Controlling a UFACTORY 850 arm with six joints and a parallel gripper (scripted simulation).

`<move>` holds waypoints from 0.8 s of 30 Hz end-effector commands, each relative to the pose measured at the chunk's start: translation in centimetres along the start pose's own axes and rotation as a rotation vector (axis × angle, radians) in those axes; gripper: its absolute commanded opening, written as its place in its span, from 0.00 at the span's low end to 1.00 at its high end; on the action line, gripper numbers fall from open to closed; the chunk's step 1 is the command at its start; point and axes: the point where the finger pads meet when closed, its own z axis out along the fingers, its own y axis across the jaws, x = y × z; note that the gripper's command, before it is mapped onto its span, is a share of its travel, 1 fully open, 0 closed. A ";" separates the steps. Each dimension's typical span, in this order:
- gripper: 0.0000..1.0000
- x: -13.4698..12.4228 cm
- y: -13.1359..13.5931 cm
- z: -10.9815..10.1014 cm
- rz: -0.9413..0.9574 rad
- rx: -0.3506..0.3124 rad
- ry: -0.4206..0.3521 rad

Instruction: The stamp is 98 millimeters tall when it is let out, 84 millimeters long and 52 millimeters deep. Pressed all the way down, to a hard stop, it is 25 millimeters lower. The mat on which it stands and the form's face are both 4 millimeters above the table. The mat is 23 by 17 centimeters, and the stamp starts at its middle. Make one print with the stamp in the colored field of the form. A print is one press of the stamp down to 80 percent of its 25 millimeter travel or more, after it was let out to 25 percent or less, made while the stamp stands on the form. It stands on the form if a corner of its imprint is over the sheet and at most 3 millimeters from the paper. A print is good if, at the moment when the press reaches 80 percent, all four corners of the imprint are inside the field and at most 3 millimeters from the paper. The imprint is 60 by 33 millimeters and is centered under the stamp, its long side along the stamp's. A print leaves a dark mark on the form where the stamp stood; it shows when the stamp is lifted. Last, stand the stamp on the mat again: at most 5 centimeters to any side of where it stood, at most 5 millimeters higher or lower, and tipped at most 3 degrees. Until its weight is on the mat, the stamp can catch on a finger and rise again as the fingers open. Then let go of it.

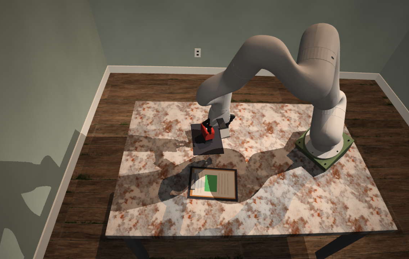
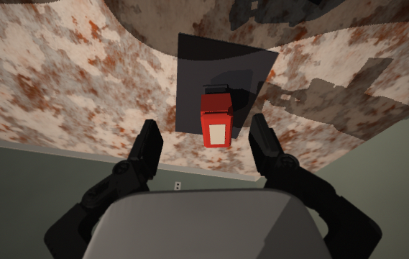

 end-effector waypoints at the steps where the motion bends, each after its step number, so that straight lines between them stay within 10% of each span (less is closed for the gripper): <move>1: 0.97 -6.6 1.2 1.6 -0.009 -0.020 0.022; 24: 0.97 -9.6 1.5 2.5 -0.009 -0.020 0.022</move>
